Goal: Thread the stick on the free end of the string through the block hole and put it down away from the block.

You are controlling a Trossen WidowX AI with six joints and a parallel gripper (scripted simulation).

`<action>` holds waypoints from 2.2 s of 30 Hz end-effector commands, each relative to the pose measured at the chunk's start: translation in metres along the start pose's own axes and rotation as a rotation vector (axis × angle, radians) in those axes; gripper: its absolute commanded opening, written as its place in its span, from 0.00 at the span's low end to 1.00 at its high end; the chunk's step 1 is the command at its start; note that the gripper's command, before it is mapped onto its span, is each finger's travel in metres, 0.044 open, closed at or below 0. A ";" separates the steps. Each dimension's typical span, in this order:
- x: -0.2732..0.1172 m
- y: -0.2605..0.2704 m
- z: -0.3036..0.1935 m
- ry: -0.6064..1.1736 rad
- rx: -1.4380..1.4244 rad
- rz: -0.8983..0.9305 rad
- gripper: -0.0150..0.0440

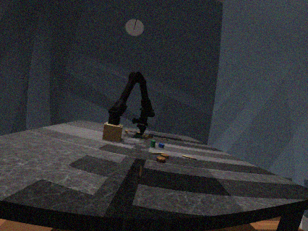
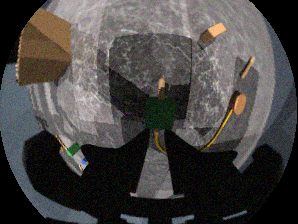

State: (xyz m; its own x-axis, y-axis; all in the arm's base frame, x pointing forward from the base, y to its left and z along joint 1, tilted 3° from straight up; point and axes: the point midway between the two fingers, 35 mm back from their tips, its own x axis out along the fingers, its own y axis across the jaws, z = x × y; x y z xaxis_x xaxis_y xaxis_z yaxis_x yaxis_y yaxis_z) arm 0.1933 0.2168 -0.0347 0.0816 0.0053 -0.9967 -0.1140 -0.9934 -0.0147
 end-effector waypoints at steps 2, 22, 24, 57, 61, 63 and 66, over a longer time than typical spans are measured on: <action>-0.010 -0.001 -0.001 0.000 0.000 0.000 0.46; -0.078 -0.005 0.010 -0.005 0.787 -0.015 0.46; -0.078 -0.005 0.014 -0.008 0.973 -0.012 0.46; -0.078 -0.001 0.054 0.008 3.160 0.043 0.46; -0.078 -0.001 0.054 0.008 3.160 0.043 0.46; -0.078 -0.001 0.054 0.008 3.160 0.043 0.46; -0.078 -0.001 0.054 0.008 3.160 0.043 0.46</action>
State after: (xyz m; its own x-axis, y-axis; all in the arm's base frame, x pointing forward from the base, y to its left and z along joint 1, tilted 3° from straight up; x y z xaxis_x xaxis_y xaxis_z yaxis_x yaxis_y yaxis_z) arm 0.1378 0.2264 0.0413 0.0648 0.0101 -0.9978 0.0934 0.9955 0.0161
